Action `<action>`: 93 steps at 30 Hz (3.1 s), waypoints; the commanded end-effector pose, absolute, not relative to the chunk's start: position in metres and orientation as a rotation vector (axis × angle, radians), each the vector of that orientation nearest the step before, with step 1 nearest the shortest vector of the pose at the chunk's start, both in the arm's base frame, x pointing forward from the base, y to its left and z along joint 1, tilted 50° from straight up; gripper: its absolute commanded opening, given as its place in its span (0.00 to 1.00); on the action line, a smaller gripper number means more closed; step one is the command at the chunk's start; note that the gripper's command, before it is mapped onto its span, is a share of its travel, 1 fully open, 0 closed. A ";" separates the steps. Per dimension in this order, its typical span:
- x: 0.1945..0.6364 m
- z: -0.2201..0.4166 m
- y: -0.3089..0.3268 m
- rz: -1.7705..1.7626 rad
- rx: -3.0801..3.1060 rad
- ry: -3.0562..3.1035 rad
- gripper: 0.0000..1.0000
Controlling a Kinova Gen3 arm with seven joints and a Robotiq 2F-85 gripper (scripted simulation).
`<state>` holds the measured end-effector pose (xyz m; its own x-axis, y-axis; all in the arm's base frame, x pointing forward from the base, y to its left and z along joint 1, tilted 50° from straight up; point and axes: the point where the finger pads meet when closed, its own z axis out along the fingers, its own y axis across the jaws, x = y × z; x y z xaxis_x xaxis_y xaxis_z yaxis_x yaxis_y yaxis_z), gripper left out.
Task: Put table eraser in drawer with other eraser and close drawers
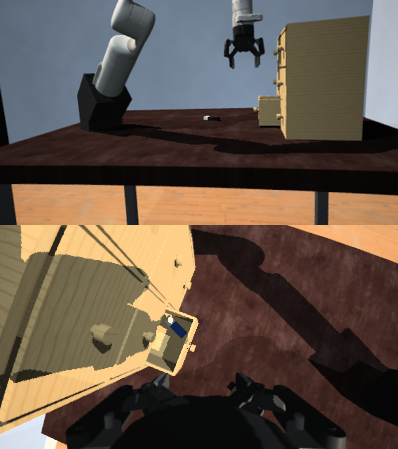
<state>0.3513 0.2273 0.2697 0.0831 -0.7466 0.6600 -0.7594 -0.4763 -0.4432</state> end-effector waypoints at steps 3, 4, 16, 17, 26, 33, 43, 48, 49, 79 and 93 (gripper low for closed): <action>0.346 0.270 0.231 1.406 2.271 -1.685 1.00; 0.345 0.270 0.231 1.409 2.259 -1.716 1.00; 0.331 0.270 0.234 1.434 2.090 -2.082 1.00; 0.331 0.270 0.234 1.434 2.090 -2.082 1.00; 0.319 0.270 0.236 1.435 1.900 -2.392 1.00; 0.311 0.270 0.238 1.425 1.749 -2.595 1.00; 0.299 0.270 0.240 1.391 1.491 -2.881 1.00; 0.292 0.270 0.241 1.363 1.336 -3.025 1.00; 0.291 0.270 0.242 1.357 1.304 -3.053 1.00; 0.263 0.271 0.247 1.153 0.515 -3.548 1.00; 0.255 0.271 0.249 1.067 0.249 -3.650 1.00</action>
